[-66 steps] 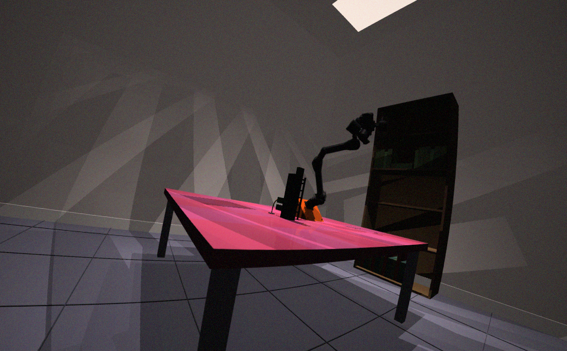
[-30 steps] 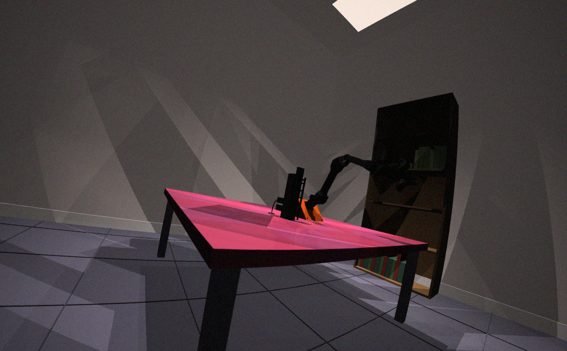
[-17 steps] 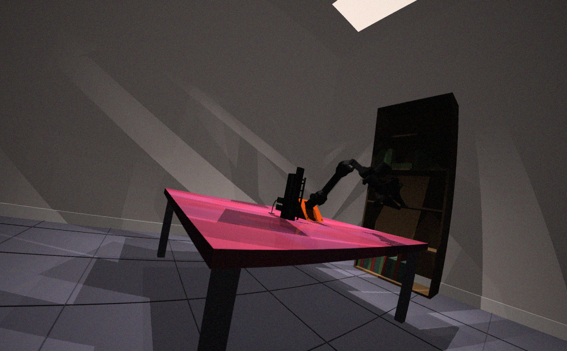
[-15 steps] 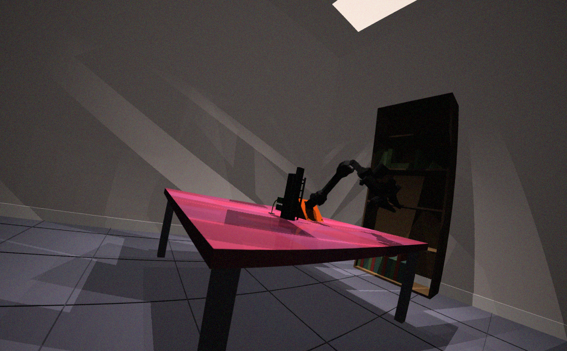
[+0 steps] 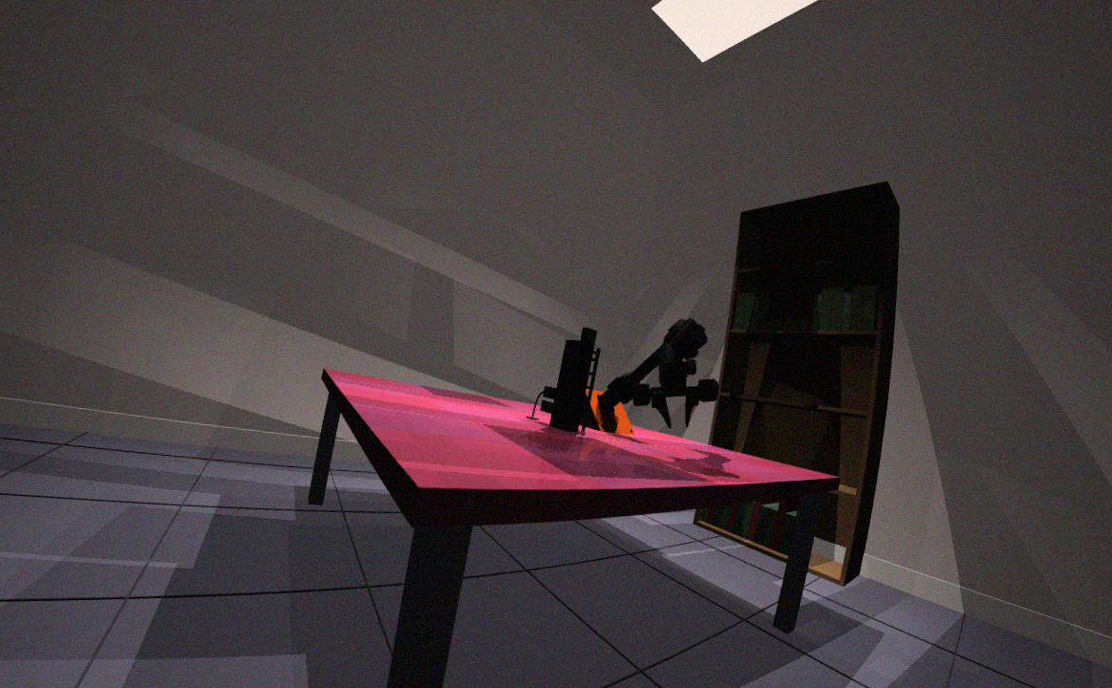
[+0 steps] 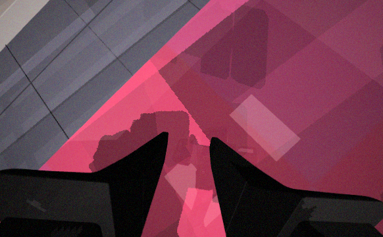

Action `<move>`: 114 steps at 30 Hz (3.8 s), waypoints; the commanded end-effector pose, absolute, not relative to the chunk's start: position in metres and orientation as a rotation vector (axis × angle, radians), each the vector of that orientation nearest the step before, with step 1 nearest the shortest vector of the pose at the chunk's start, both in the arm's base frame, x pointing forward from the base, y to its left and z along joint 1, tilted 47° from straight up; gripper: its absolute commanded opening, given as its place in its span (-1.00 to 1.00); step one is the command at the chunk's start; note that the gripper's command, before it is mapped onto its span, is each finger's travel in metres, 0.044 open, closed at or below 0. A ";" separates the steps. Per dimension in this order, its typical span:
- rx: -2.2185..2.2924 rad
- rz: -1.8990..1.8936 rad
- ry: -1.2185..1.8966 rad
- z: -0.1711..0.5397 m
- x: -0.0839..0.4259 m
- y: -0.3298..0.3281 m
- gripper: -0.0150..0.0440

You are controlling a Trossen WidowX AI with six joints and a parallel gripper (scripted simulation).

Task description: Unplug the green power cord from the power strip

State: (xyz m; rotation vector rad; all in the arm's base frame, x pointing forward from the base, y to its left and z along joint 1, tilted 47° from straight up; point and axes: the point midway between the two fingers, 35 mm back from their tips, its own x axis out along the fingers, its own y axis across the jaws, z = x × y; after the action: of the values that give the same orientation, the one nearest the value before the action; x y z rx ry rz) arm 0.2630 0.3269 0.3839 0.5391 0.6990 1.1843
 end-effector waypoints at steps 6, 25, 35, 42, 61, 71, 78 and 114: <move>0.579 0.843 0.857 0.299 0.350 0.260 0.05; 0.821 0.170 1.169 0.141 0.411 0.048 0.05; 1.138 -0.160 1.396 0.078 0.370 -0.023 0.05; 1.661 -0.611 1.760 0.030 0.289 -0.043 0.05; 1.712 -0.657 1.791 0.034 0.282 -0.037 0.05; 1.712 -0.657 1.792 0.046 0.281 -0.026 0.05; 1.713 -0.656 1.793 0.054 0.279 -0.018 0.05; 1.704 -0.652 1.788 0.049 0.280 -0.010 -0.49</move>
State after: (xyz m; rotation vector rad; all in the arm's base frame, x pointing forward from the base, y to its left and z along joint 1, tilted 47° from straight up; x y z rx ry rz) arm 0.2792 -0.0086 0.0496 1.7040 1.7915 -0.6576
